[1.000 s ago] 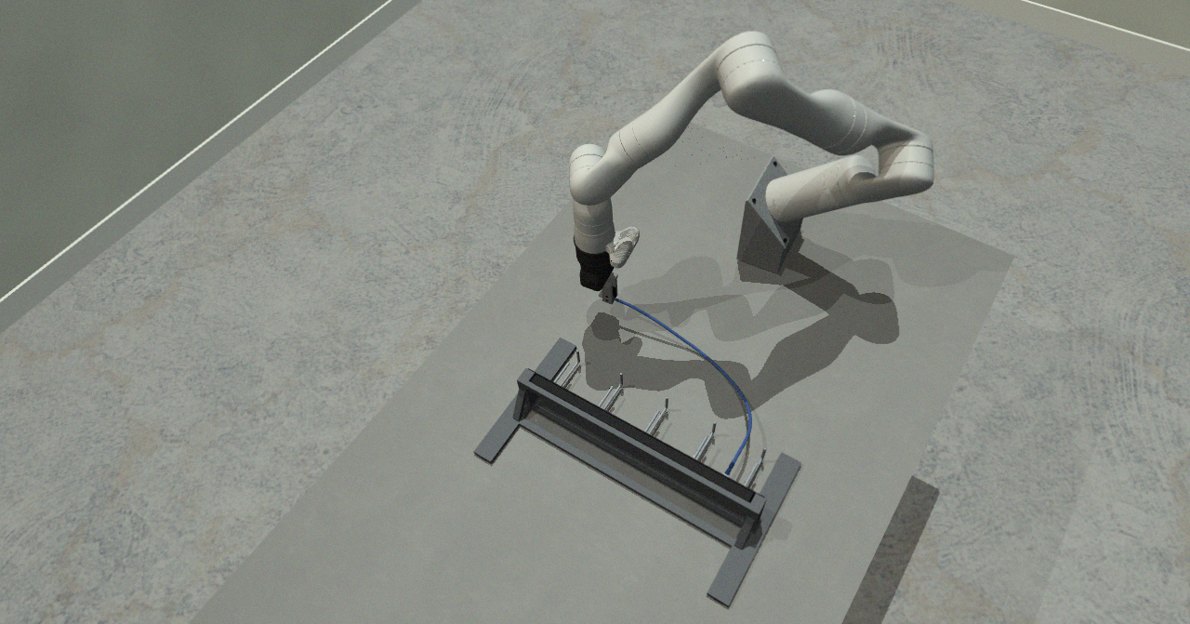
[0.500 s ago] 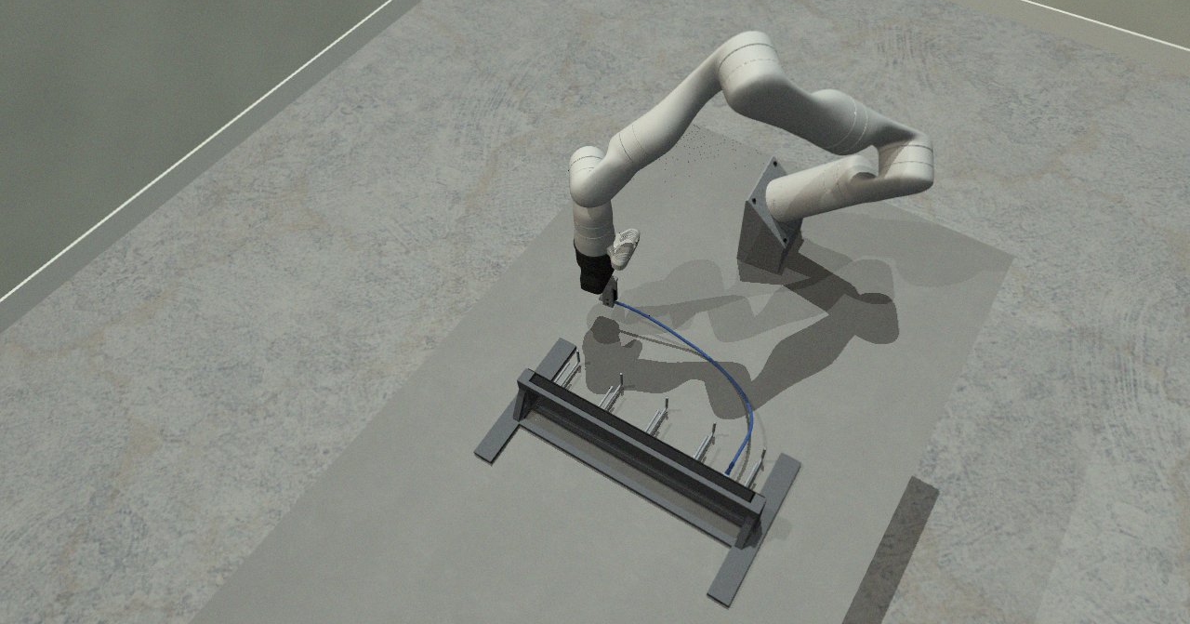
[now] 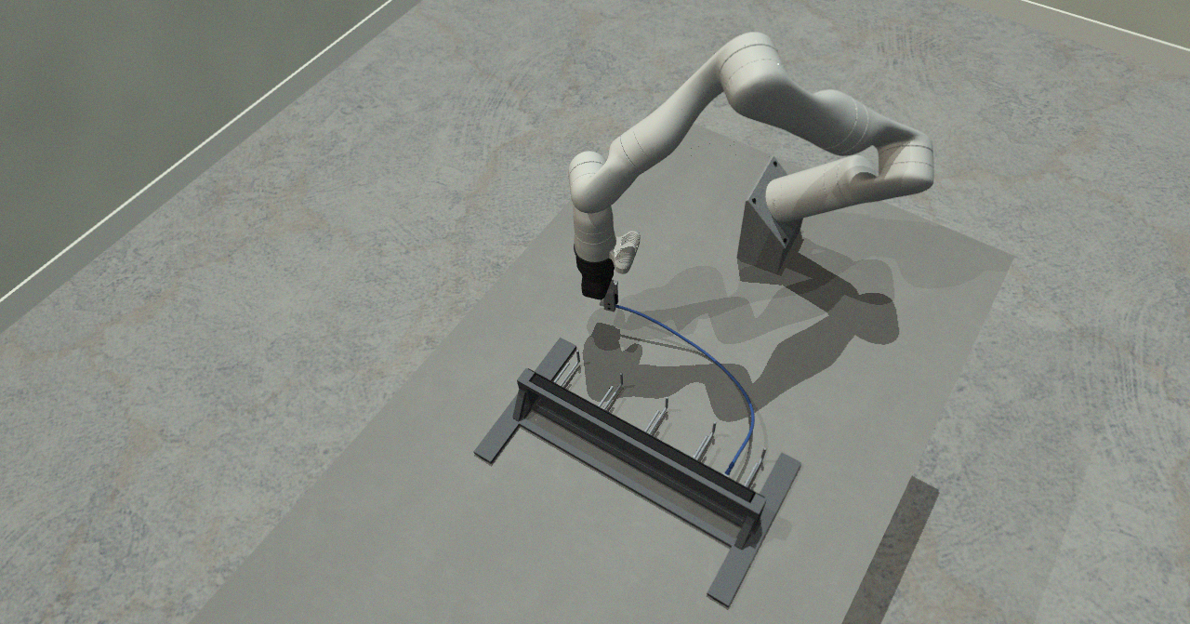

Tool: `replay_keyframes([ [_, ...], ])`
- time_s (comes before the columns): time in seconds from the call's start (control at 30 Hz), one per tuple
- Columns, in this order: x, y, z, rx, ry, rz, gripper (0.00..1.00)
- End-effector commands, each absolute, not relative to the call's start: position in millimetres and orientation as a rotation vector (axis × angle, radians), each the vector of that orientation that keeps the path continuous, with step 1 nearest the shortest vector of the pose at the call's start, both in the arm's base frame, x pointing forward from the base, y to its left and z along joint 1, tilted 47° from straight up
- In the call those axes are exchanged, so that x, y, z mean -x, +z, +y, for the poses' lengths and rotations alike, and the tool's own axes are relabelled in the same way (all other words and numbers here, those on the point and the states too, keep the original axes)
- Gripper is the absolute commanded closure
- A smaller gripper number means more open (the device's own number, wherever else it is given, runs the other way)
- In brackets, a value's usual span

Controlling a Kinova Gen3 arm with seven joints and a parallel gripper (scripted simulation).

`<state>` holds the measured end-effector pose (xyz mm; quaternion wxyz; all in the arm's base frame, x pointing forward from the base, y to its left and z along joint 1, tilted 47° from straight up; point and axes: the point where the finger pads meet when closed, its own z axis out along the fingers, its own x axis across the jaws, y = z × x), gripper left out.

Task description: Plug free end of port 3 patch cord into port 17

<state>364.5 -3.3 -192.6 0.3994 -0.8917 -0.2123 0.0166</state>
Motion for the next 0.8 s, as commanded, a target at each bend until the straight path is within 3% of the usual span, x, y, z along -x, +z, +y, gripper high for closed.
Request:
replay_keyframes([
  [0.0,-369,-189,-3,2.247,0.020,-0.594,1.00],
  [0.77,-392,-169,12,2.161,-0.101,-0.860,1.00],
])
